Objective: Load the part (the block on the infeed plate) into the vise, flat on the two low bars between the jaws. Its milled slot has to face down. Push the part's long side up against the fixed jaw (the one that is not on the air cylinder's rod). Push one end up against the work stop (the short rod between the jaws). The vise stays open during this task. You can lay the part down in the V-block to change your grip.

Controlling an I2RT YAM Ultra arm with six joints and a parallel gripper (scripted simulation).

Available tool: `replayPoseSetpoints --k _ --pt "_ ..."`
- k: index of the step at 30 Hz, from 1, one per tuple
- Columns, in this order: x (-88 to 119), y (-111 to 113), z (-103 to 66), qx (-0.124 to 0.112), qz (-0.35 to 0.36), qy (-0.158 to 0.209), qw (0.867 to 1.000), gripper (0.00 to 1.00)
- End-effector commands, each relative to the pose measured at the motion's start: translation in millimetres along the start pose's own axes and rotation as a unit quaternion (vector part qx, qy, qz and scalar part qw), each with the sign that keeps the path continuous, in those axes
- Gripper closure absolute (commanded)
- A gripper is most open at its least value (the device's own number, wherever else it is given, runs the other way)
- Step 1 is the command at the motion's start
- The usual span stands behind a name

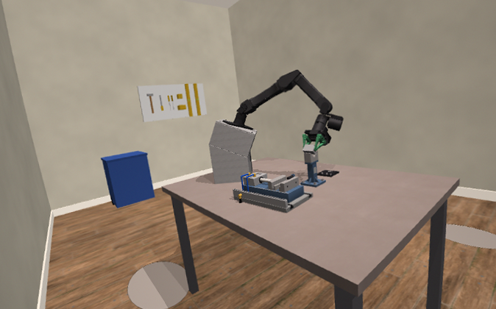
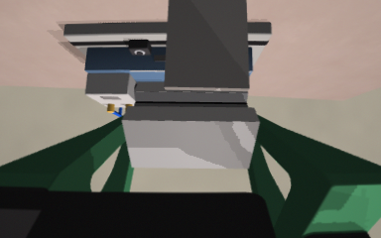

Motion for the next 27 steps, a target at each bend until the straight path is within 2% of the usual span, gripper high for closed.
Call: replayPoseSetpoints --k 1,5,6,8,10,15,17,20,23,27 --pt "0 -10 -5.5 0.02 0.012 0.005 1.0 1.0" --pt "-1 -10 -5.6 0.02 0.011 0.005 1.0 1.0" --pt "2 -11 -13.2 0.025 0.013 0.003 1.0 1.0" --pt "-4 -10 -2.4 0.019 0.01 0.006 1.0 1.0" --pt "-4 -10 -0.4 0.017 0.011 0.007 1.0 1.0" --pt "-7 -10 2.0 0.018 0.011 0.006 1.0 1.0" --pt "-5 -12 -4.2 0.025 0.015 0.003 1.0 1.0" --pt "-10 -10 3.5 0.02 0.011 0.005 1.0 1.0" --pt "-6 -12 0.0 0.023 0.014 0.004 1.0 1.0" --pt "-11 -10 5.7 0.021 0.012 0.005 1.0 1.0"
Point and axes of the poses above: the point where the finger pads meet when closed, its own z axis out along the fingers, its own y axis across the jaws, x = y × z, the point moved 9 cm from there along -z, back along the fingers, and after that the axes turned 2 degrees about z, right-handed, at the moved point
